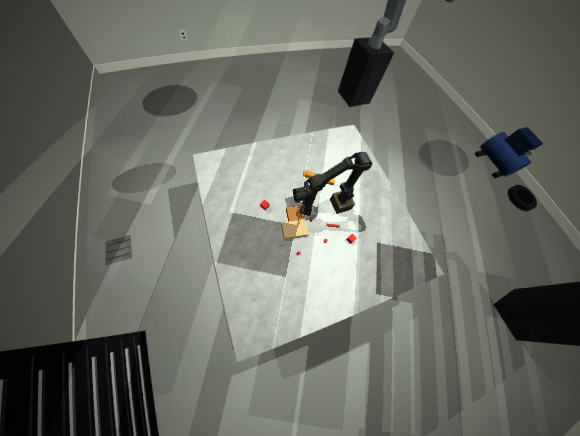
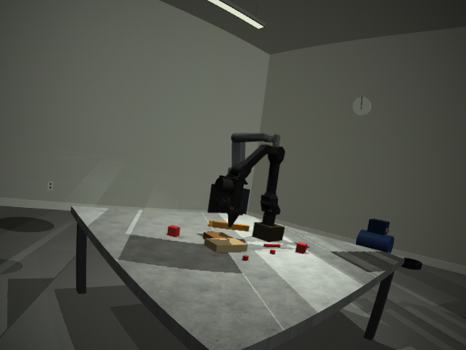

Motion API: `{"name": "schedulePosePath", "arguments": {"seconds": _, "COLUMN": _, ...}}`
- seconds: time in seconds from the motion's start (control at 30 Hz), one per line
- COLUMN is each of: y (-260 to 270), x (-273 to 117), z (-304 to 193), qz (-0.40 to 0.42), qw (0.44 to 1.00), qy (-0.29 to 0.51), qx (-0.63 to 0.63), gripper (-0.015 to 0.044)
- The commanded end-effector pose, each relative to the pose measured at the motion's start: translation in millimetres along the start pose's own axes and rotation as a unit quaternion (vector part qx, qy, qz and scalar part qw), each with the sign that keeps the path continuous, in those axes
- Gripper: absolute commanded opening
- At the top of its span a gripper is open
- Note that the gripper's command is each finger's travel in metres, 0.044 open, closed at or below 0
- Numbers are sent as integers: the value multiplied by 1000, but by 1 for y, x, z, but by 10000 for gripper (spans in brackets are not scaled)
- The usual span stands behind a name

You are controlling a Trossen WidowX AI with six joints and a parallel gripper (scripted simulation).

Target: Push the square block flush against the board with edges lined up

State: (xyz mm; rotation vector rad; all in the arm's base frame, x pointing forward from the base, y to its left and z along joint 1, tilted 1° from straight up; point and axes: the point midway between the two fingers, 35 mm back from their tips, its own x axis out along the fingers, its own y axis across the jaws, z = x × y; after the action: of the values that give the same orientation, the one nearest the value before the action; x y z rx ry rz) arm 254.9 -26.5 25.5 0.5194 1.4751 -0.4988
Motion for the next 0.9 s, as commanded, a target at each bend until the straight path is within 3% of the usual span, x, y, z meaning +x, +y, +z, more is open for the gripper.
{"name": "schedulePosePath", "arguments": {"seconds": 0.0, "y": -2, "x": 1, "z": 8, "qz": -2, "qw": 998, "qy": 3, "qx": 58, "gripper": 0}}
{"name": "schedulePosePath", "arguments": {"seconds": 0.43, "y": -11, "x": 0, "z": 43, "qz": -7, "qw": 962, "qy": 3, "qx": 272, "gripper": 0}}
{"name": "schedulePosePath", "arguments": {"seconds": 0.87, "y": -23, "x": 3, "z": 76, "qz": -11, "qw": 877, "qy": 4, "qx": 480, "gripper": 0}}
